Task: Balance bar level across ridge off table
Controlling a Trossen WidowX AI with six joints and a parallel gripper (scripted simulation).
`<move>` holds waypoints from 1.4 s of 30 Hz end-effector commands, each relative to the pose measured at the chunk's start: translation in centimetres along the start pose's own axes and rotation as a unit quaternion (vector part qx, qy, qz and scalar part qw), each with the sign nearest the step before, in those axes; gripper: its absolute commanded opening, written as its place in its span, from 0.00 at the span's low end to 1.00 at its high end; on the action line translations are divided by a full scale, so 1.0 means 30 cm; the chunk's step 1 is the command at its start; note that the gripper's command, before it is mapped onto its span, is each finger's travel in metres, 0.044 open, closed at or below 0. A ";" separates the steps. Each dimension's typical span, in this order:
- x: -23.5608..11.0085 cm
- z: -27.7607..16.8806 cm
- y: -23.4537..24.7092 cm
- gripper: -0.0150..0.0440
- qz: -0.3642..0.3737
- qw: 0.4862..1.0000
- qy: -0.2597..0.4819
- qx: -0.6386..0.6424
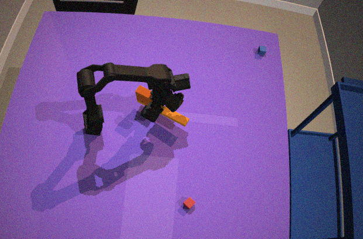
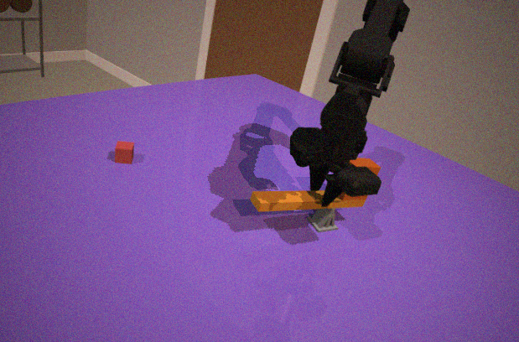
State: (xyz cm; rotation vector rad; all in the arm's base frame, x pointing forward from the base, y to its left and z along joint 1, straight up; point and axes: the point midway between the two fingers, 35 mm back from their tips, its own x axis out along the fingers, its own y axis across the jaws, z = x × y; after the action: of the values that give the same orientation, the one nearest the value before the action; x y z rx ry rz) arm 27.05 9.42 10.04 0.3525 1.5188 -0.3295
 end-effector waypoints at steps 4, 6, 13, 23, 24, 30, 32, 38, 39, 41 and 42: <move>0.002 0.000 0.001 0.25 0.001 1.000 -0.001 0.001; 0.003 0.000 0.001 0.25 0.001 1.000 -0.001 0.001; 0.005 0.000 0.000 0.25 0.001 1.000 -0.001 0.001; 0.008 0.000 0.000 0.25 0.001 1.000 -0.001 0.001; 0.008 0.000 0.000 0.25 0.001 1.000 -0.001 0.001; 0.010 -0.001 0.000 0.25 0.001 1.000 -0.001 0.001; 0.010 -0.001 -0.001 0.25 0.001 1.000 -0.001 0.001; 0.012 0.000 -0.001 0.25 0.001 1.000 -0.001 0.001; 0.012 0.000 -0.001 0.25 0.001 1.000 -0.001 0.001; 0.013 0.000 -0.001 0.25 0.001 1.000 -0.001 0.001; 0.013 0.000 -0.001 0.25 0.001 1.000 -0.001 0.001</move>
State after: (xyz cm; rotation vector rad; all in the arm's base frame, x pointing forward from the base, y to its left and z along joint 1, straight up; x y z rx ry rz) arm 27.01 9.40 9.81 0.3537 1.5186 -0.3293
